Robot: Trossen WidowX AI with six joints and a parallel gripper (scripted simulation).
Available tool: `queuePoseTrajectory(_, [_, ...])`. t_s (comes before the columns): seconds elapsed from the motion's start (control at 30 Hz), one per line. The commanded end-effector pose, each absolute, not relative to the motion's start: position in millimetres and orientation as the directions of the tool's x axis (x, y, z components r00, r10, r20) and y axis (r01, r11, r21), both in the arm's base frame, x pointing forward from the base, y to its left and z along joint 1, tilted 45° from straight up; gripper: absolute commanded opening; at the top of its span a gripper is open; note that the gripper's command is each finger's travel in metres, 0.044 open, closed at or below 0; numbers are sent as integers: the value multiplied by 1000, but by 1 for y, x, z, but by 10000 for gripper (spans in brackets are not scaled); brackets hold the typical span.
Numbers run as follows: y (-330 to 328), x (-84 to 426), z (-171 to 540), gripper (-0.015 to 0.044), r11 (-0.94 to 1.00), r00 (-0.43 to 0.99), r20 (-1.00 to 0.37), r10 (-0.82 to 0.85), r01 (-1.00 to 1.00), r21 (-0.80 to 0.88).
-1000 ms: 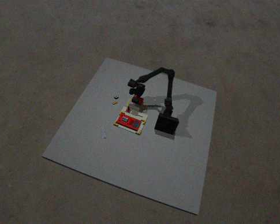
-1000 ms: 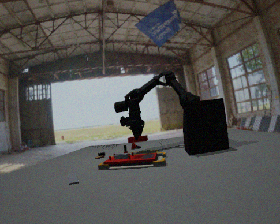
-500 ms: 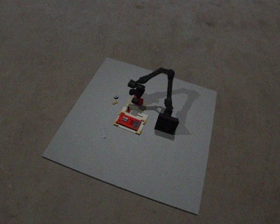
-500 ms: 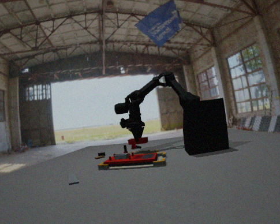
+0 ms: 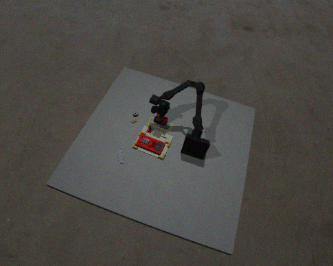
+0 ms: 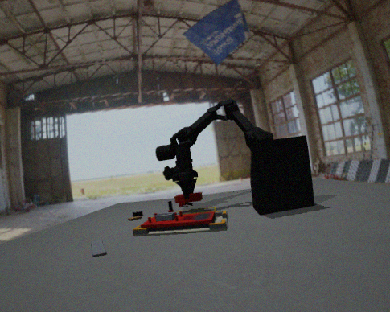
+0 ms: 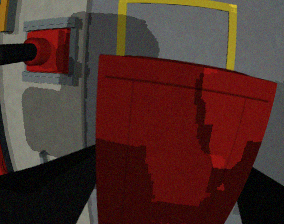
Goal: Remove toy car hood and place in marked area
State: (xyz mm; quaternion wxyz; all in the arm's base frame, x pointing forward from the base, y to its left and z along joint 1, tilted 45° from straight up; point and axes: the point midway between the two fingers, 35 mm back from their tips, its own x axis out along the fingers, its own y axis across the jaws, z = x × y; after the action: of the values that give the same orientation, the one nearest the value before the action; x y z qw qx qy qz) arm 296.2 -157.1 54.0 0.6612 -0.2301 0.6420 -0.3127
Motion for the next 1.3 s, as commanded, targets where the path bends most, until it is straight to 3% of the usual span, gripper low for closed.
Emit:
queuePoseTrajectory(0.0, [-158, 296, 51, 0, 703, -19, -709, -705, 112, -703])
queuePoseTrajectory(1.27, [-174, 294, 36, 0, 700, -19, -706, -708, 111, -705])
